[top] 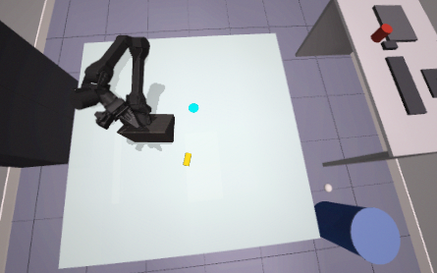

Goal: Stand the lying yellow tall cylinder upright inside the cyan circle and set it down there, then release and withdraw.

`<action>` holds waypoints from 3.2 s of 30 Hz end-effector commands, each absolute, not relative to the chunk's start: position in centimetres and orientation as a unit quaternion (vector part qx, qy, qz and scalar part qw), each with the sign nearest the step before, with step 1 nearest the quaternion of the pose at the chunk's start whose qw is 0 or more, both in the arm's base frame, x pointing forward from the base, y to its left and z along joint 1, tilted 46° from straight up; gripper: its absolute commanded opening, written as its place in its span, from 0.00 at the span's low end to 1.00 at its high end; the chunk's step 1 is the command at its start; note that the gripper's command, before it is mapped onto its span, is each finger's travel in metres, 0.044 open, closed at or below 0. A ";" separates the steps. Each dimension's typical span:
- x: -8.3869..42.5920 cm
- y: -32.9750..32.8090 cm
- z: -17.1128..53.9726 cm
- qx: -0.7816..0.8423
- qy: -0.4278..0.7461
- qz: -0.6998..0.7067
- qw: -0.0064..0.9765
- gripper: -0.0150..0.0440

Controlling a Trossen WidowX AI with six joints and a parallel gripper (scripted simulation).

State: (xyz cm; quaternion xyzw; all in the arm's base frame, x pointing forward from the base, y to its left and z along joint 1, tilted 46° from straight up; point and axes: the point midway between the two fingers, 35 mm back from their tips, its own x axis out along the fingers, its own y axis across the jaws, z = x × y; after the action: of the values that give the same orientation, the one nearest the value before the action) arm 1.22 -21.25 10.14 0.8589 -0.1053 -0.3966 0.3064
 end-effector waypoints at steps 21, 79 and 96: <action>8.1 -22.9 5.0 0.569 0.337 -0.201 0.722 0.78; 20.8 -8.2 -15.6 -0.188 0.336 0.564 0.730 0.78; 20.8 -8.4 -15.5 -0.188 0.336 0.564 0.730 0.43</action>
State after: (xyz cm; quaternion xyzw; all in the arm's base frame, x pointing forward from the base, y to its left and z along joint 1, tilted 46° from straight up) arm 20.76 -8.26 -15.63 0.1892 -0.3372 -0.5660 -0.7281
